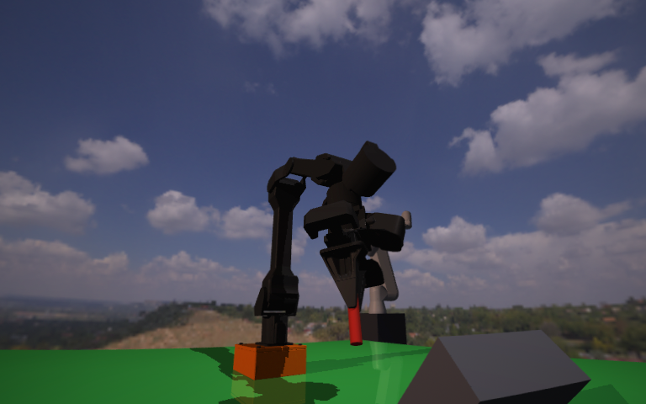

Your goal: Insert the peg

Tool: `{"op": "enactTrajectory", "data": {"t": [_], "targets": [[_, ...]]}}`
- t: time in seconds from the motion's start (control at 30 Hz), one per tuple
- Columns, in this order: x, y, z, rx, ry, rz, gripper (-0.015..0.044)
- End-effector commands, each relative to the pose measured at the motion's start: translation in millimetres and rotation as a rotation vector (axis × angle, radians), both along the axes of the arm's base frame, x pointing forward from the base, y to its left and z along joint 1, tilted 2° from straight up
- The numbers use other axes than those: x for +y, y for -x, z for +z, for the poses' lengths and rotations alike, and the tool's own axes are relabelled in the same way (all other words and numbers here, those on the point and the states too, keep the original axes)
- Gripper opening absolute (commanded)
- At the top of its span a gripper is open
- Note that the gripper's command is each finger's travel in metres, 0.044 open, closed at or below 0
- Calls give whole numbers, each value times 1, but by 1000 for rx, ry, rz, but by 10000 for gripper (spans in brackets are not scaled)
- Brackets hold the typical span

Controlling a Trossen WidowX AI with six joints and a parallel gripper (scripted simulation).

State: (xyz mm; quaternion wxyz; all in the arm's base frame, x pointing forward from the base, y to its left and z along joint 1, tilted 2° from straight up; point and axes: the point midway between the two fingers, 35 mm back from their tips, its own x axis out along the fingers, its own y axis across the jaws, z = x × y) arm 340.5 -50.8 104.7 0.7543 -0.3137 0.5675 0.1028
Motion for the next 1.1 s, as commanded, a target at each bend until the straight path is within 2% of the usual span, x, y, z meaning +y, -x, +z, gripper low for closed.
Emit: {"op": "enactTrajectory", "data": {"t": [0.0,1.07], "targets": [[4,-1,4,-24,19,27,0],[48,-10,14,-176,135,248,0]]}}
